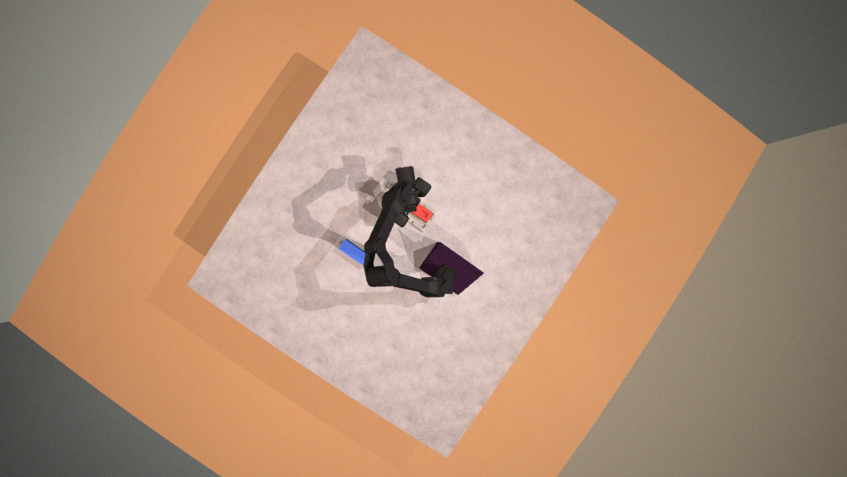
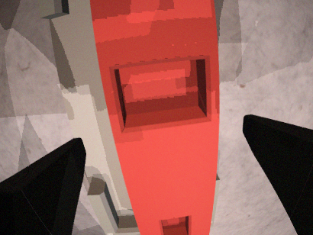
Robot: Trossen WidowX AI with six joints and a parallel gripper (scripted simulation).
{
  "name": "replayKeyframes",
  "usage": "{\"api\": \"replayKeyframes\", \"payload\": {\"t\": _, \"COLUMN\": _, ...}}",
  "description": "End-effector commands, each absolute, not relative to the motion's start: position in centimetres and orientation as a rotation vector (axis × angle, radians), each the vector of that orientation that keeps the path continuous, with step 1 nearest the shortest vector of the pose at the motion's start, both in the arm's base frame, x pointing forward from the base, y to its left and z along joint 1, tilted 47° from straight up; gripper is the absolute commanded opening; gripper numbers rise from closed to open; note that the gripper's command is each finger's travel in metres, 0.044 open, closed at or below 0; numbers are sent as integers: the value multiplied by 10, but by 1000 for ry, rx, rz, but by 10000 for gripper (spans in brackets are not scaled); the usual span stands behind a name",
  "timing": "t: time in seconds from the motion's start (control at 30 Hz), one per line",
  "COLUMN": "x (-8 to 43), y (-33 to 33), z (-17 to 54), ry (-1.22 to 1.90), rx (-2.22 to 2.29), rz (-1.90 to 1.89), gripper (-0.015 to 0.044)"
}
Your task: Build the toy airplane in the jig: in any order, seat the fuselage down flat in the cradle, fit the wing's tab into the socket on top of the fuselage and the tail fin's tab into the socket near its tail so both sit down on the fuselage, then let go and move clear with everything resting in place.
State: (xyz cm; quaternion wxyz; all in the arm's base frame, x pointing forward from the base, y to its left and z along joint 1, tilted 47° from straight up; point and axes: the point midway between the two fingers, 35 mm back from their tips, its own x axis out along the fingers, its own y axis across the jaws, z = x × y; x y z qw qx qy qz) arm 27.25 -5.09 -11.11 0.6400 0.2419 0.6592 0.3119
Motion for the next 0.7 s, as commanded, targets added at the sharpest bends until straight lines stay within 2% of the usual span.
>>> {"api": "replayKeyframes", "payload": {"t": 0.0, "x": 273, "y": -51, "z": -111, "ry": 1503, "rx": 551, "rz": 712, "gripper": 440}}
{"api": "replayKeyframes", "payload": {"t": 0.17, "x": 275, "y": -60, "z": -104, "ry": 1503, "rx": 550, "rz": 710, "gripper": 440}}
{"api": "replayKeyframes", "payload": {"t": 0.37, "x": 279, "y": -126, "z": -40, "ry": 1503, "rx": 555, "rz": 704, "gripper": 440}}
{"api": "replayKeyframes", "payload": {"t": 0.67, "x": 281, "y": -128, "z": -41, "ry": 1497, "rx": 546, "rz": 713, "gripper": 440}}
